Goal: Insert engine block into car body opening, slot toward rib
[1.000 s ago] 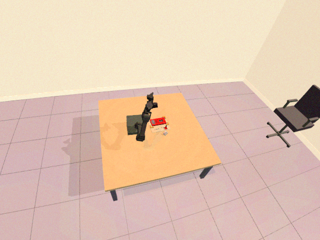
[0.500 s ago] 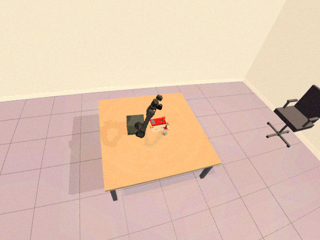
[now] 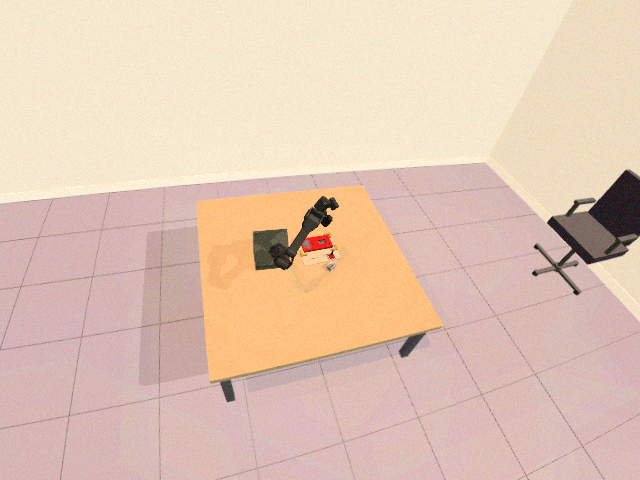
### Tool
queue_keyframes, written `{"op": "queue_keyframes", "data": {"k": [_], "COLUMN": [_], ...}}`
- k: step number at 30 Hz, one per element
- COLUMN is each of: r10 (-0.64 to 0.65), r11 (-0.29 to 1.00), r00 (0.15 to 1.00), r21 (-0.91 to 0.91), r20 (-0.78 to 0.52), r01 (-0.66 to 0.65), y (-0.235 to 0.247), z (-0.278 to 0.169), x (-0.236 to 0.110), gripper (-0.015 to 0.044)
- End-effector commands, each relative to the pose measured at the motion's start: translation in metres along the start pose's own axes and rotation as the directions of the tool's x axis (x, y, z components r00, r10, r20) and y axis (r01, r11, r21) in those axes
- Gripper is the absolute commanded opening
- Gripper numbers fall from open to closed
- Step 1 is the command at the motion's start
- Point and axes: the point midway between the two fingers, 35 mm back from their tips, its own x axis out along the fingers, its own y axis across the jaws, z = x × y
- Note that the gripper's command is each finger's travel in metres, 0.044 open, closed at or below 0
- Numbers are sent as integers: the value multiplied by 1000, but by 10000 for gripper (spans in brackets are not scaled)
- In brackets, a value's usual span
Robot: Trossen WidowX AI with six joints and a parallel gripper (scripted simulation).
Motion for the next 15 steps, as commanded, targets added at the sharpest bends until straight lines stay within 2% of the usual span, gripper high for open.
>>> {"op": "queue_keyframes", "data": {"k": [1, 15], "r10": [-49, -251], "r11": [997, 932], "r00": [997, 936], "r21": [59, 324], "r20": [61, 249], "r01": [45, 164], "y": [-5, -33], "z": [16, 71], "x": [14, 55], "gripper": [440, 440]}}
